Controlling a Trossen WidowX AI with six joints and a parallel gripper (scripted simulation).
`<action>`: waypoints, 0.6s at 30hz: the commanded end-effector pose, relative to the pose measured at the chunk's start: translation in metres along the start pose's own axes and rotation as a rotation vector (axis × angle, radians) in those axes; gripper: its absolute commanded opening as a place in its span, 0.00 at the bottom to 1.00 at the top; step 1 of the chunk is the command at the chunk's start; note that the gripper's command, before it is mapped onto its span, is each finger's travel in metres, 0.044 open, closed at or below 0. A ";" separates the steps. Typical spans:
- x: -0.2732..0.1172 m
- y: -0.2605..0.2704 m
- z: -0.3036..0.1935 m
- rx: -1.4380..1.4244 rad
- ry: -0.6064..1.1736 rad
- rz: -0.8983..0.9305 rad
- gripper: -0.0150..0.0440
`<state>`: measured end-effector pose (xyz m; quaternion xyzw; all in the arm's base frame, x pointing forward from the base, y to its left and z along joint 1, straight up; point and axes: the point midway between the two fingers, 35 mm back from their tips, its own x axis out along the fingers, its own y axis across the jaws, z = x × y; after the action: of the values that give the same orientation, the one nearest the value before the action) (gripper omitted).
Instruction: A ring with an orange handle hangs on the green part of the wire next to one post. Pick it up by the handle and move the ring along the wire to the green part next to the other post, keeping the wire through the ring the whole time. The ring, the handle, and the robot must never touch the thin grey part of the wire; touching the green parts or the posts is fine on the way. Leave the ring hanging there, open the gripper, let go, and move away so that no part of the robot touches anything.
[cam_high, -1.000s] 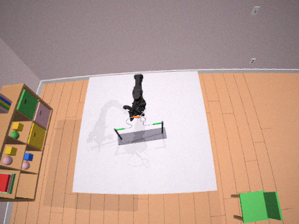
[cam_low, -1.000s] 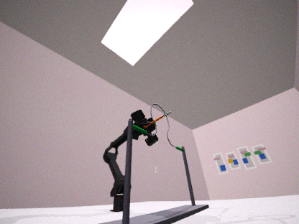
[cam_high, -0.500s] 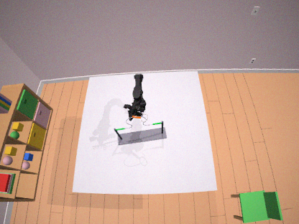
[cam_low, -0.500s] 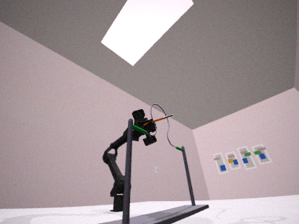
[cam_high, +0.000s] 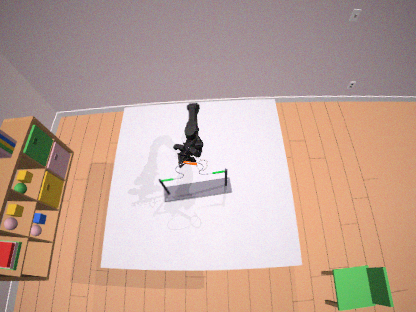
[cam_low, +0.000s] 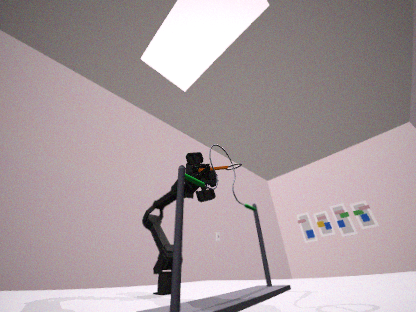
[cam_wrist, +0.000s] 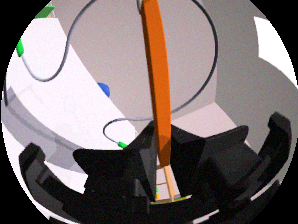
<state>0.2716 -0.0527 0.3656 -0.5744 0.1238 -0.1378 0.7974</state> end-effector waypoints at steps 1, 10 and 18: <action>-0.001 -0.005 -0.001 -0.048 -0.002 -0.035 0.00; -0.001 -0.010 0.000 -0.153 -0.015 -0.090 0.00; -0.001 -0.014 0.000 -0.247 -0.026 -0.140 0.00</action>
<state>0.2708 -0.0565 0.3760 -0.6615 0.0974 -0.1648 0.7251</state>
